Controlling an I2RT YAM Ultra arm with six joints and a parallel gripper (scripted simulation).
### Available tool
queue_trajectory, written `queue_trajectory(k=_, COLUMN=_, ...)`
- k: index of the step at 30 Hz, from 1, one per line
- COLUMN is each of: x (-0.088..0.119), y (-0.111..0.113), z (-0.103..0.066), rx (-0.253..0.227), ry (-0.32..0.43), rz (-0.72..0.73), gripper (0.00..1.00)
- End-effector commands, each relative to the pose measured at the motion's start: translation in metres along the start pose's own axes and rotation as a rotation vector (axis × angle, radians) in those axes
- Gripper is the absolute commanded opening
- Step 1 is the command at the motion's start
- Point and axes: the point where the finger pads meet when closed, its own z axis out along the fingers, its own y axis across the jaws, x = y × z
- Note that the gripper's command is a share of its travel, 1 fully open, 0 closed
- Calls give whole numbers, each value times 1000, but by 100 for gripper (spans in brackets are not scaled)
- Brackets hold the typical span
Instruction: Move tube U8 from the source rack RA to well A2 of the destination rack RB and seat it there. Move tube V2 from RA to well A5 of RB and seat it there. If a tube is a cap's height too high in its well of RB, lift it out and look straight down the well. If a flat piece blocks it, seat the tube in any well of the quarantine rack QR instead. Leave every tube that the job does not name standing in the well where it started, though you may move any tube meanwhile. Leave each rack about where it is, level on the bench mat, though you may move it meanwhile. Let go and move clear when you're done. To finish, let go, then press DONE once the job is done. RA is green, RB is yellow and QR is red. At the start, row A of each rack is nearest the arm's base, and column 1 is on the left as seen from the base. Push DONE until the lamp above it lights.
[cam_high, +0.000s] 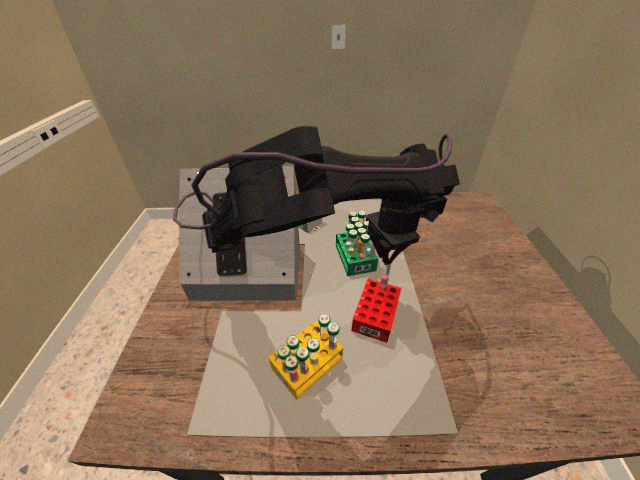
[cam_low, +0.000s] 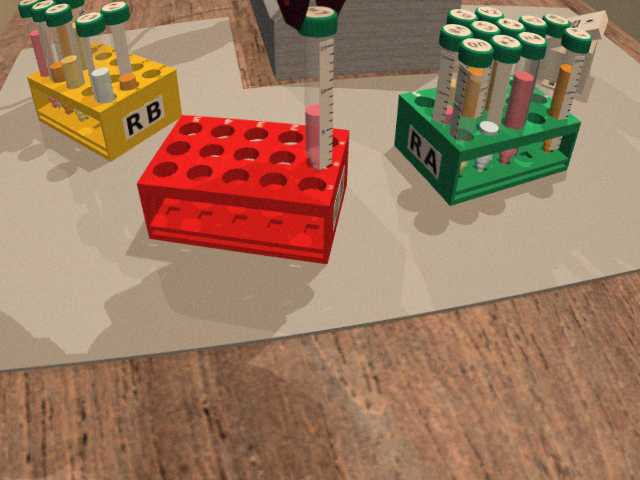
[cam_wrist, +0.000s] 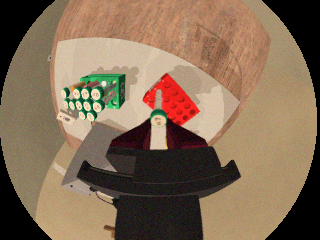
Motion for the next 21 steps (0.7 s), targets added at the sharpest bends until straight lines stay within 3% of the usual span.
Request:
queue_trajectory(k=1, x=-5, y=8, z=1, rx=15, ry=-8, rz=-33, gripper=0)
queue_trajectory(k=21, x=-3, y=8, z=12, rx=14, ry=-2, rz=-34, gripper=0)
